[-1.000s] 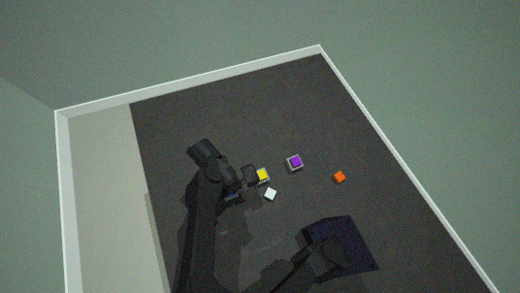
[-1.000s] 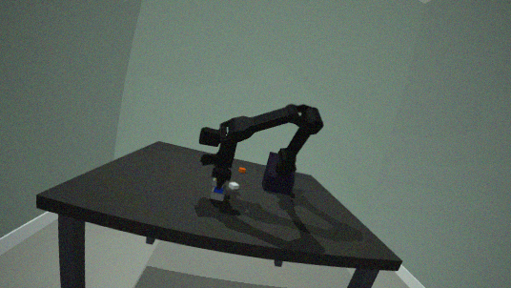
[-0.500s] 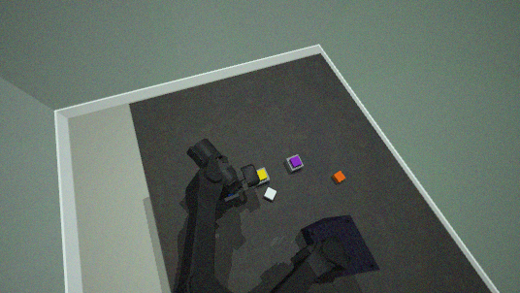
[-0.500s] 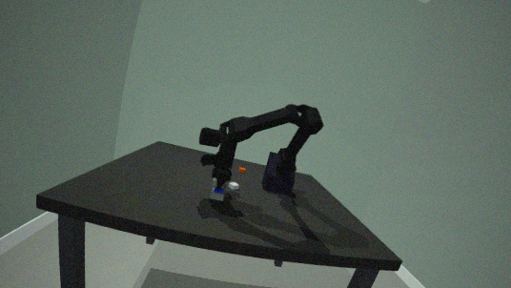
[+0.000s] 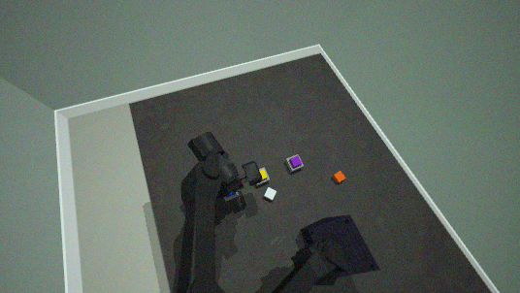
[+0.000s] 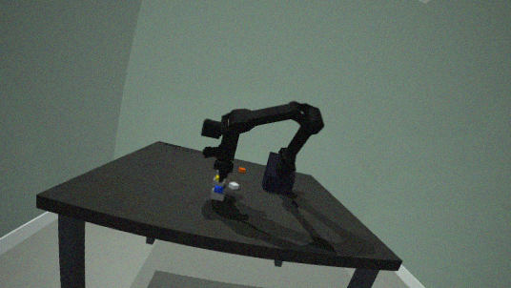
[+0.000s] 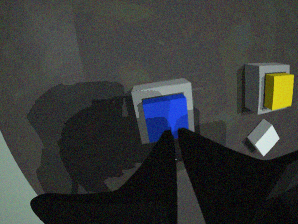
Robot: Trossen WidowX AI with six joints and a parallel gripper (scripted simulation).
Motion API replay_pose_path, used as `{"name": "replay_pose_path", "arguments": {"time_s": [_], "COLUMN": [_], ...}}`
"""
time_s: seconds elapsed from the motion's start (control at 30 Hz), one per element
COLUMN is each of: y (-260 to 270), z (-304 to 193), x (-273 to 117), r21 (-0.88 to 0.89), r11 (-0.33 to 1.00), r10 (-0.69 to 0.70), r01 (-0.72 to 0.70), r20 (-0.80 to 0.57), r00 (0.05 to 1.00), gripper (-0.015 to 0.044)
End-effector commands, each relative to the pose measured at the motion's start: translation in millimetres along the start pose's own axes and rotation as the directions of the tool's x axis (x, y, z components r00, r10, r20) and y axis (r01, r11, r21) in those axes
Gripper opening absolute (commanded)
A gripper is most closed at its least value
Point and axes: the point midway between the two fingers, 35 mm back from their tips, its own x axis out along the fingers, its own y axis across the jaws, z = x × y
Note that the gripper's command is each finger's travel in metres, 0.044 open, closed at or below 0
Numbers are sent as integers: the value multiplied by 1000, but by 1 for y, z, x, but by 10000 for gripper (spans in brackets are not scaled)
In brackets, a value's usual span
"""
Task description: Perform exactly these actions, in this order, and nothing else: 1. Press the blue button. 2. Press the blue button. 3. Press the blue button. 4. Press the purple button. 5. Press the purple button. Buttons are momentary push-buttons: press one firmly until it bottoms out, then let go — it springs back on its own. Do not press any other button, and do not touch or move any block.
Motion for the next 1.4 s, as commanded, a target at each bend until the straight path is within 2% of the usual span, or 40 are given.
{"name": "replay_pose_path", "arguments": {"time_s": [0.0, 0.57, 1.37], "y": [2, 2, 2], "z": [0, 0, 0], "x": [3, 30, 30], "r21": [-7, -7, -7], "r11": [1000, 1000, 1000], "r10": [4, 6, 6], "r01": [-4, -6, -6], "r20": [-1, -1, -1], "r00": [1000, 1000, 1000], "gripper": [20, 20, 20]}}
